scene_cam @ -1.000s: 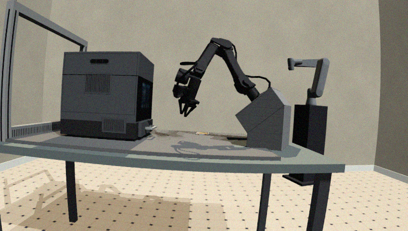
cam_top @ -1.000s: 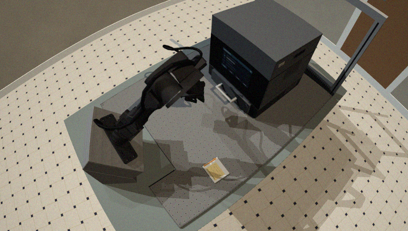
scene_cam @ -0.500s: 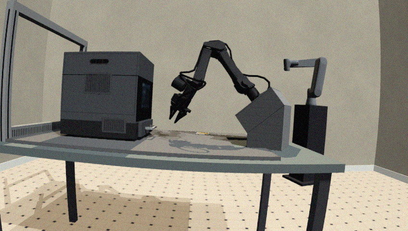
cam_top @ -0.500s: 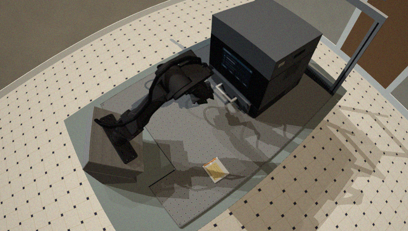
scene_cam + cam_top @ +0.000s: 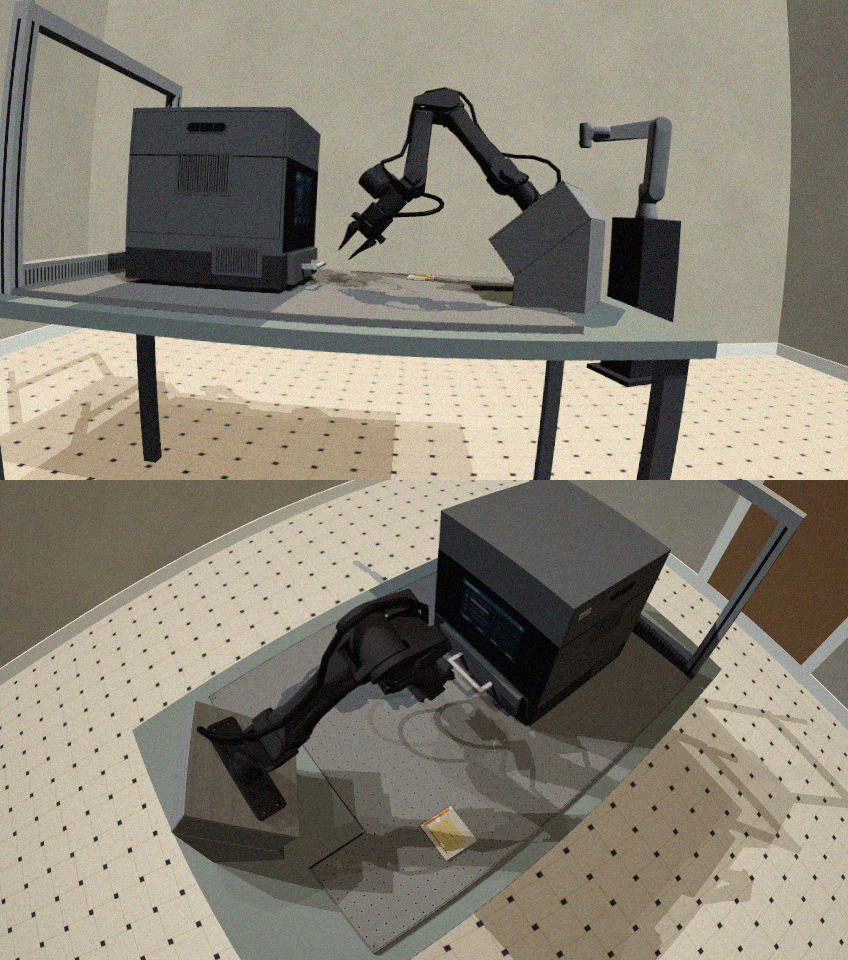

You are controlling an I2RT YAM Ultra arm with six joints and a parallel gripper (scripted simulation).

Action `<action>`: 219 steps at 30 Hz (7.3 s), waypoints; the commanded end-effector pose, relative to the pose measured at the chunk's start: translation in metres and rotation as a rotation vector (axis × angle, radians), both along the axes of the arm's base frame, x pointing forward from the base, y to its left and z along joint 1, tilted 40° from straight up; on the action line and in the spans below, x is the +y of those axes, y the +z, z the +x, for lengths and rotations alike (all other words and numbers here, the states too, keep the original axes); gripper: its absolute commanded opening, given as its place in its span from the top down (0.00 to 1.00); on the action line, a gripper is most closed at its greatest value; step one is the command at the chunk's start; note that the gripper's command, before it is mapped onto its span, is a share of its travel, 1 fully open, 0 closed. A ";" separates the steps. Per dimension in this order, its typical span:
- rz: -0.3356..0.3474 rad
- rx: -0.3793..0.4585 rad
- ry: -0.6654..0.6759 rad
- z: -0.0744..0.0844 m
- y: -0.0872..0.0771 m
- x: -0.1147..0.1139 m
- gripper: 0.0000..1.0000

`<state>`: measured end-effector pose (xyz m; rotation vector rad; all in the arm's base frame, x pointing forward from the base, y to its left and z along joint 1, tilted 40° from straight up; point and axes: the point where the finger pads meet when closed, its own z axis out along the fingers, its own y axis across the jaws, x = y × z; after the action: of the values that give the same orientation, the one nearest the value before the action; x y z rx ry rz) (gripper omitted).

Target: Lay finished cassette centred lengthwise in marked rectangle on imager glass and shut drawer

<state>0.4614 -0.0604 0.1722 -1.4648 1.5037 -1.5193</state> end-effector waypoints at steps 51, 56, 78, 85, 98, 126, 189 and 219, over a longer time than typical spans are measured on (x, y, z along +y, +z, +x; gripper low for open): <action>-0.022 -0.106 0.077 0.009 0.034 0.015 0.65; -0.022 -0.106 0.077 0.009 0.034 0.015 0.65; -0.024 -0.094 0.069 0.034 0.025 0.004 0.65; -0.024 -0.093 0.071 0.043 0.023 0.003 0.65; -0.024 -0.086 0.067 0.057 0.019 -0.004 0.65; -0.026 -0.116 0.075 0.076 0.033 -0.006 0.65; -0.020 -0.064 0.062 0.065 0.010 -0.008 1.00; -0.021 -0.062 0.059 0.061 0.006 -0.008 1.00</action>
<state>0.5291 -0.0699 0.1761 -1.4466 1.3917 -1.5386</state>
